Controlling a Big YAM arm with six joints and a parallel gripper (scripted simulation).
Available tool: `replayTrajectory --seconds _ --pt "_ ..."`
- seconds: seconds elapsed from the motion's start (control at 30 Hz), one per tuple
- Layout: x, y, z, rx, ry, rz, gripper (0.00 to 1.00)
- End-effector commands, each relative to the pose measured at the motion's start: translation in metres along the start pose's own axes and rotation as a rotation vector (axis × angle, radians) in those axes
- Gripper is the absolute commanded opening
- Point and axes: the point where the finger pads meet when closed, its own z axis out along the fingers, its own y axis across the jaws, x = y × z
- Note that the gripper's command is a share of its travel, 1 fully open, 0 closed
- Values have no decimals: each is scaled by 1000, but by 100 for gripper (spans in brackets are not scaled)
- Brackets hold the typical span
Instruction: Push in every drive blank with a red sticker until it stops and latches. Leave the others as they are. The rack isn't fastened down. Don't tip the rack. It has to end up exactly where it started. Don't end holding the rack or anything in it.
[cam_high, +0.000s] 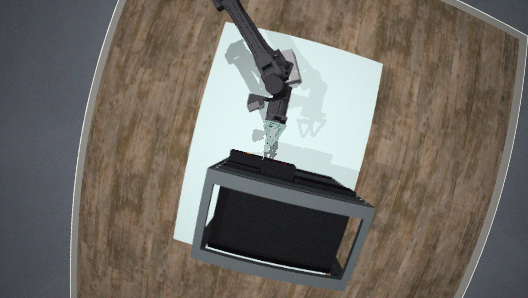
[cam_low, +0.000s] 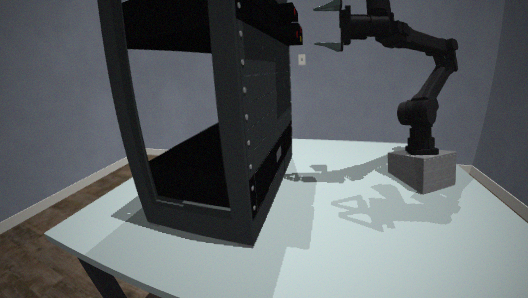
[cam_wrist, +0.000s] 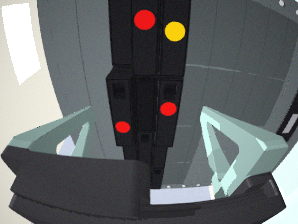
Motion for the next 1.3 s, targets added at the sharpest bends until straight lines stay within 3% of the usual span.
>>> replayTrajectory --seconds 0.0,0.03,0.27,1.27 --pt "-30 -3 -2 15 -22 19 100" --pt "-40 12 -2 -7 -29 34 100" --pt "-68 6 -4 -2 -27 27 100" --pt "-69 9 -5 -8 -16 30 100"
